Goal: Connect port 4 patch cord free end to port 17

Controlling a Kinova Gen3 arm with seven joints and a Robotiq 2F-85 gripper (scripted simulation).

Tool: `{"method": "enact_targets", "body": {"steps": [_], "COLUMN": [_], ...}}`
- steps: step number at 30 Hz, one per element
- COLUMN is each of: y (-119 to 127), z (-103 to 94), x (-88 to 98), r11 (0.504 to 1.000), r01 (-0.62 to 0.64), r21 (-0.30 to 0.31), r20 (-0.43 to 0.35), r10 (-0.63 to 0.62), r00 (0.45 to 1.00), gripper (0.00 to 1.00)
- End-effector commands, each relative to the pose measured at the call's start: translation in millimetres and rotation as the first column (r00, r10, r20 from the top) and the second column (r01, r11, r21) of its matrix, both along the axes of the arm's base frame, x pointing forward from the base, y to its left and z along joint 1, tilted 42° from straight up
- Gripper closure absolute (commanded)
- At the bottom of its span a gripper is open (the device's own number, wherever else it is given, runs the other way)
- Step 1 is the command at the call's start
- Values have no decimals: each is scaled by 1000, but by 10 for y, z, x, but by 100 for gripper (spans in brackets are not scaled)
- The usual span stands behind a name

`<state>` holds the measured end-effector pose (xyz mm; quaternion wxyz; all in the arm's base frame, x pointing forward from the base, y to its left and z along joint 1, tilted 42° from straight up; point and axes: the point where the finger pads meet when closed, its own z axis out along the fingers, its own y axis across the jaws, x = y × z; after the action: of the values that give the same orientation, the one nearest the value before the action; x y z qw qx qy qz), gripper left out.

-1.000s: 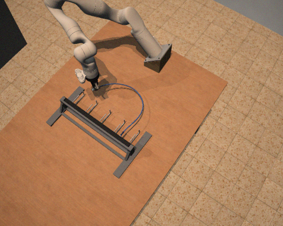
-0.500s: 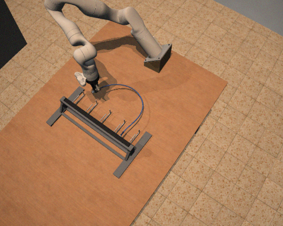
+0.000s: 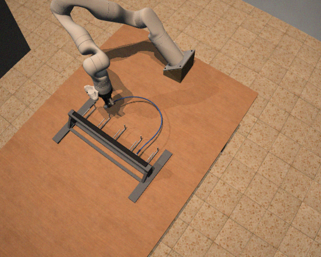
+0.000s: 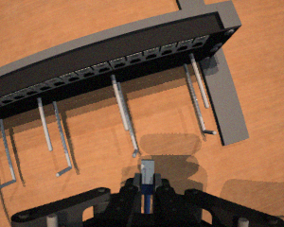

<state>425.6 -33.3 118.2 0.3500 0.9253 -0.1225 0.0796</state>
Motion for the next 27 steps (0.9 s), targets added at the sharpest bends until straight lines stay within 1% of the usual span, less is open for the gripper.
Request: {"method": "enact_targets", "body": {"steps": [1, 27], "y": [30, 153], "z": [-16, -69], "x": [22, 166], "r11": [1000, 995], "r01": [-10, -98], "r21": [1, -2], "r20": [-8, -87], "r10": [10, 97], "r00": [1000, 991], "gripper": [100, 100]}}
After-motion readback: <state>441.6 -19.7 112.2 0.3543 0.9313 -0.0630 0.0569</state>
